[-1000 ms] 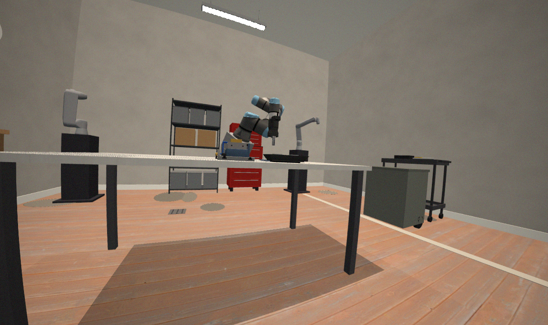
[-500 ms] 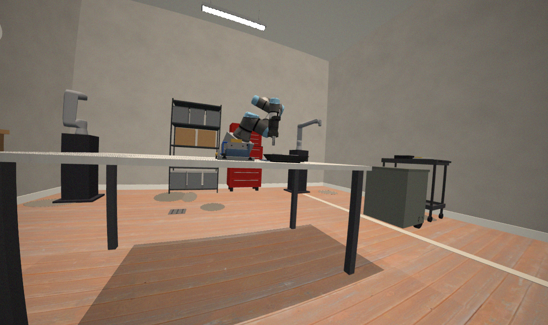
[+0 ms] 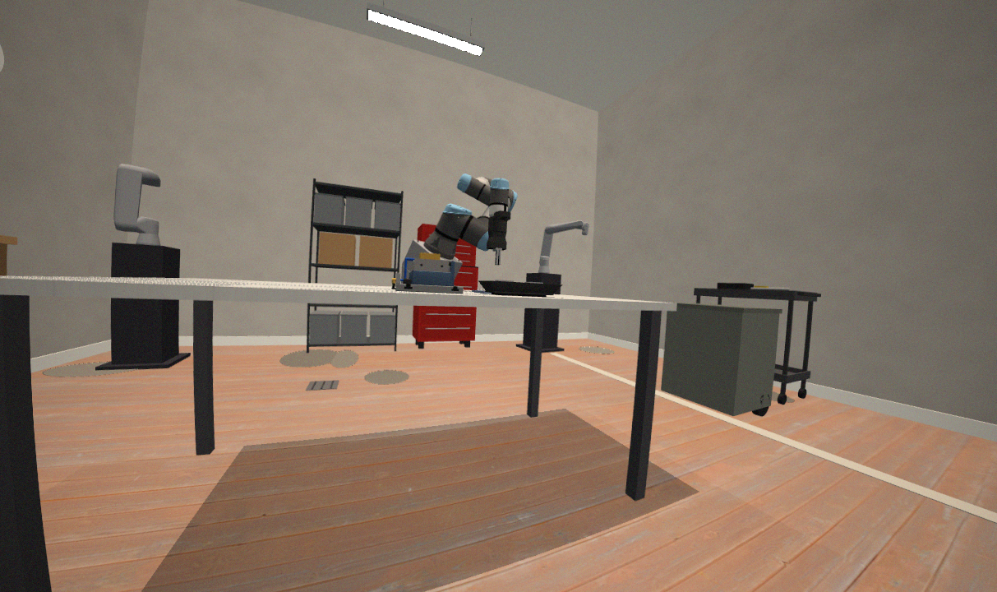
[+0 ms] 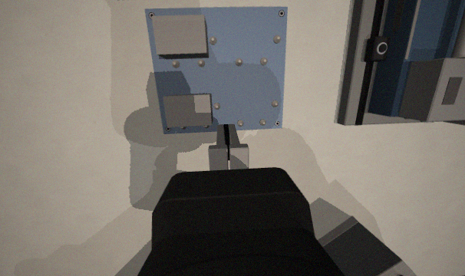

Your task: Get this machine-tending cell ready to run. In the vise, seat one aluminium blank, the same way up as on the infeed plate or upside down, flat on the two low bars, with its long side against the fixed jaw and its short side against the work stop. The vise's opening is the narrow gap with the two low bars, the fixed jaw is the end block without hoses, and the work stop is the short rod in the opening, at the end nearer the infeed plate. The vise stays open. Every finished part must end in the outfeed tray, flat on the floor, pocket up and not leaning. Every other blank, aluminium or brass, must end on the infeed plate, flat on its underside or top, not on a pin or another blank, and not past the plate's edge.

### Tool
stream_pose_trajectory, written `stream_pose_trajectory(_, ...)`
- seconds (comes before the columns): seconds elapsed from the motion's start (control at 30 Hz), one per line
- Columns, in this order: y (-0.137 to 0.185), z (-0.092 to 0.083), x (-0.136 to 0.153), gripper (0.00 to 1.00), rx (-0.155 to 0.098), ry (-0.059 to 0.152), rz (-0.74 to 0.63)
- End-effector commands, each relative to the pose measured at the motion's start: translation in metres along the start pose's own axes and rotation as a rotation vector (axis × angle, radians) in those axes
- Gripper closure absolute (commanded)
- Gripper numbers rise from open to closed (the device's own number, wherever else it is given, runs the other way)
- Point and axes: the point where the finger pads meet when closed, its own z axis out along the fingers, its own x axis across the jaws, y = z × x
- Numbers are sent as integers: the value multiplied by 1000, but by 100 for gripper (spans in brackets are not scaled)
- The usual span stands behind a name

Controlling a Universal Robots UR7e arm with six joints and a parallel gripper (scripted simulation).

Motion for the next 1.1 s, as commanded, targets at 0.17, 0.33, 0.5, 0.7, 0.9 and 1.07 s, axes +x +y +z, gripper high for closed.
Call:
stream_pose_trajectory(0.17, 0, 0, 0, 100, 1, 0, 0)
stream_pose_trajectory(0.33, 0, -1, 0, 100, 1, 0, 0)
stream_pose_trajectory(0.5, 0, -3, 0, 100, 1, 0, 0)
stream_pose_trajectory(0.7, 0, -7, 0, 100, 1, 0, 0)
stream_pose_trajectory(0.9, 0, -15, 0, 100, 1, 0, 0)
stream_pose_trajectory(1.07, 0, -24, 0, 100, 1, 0, 0)
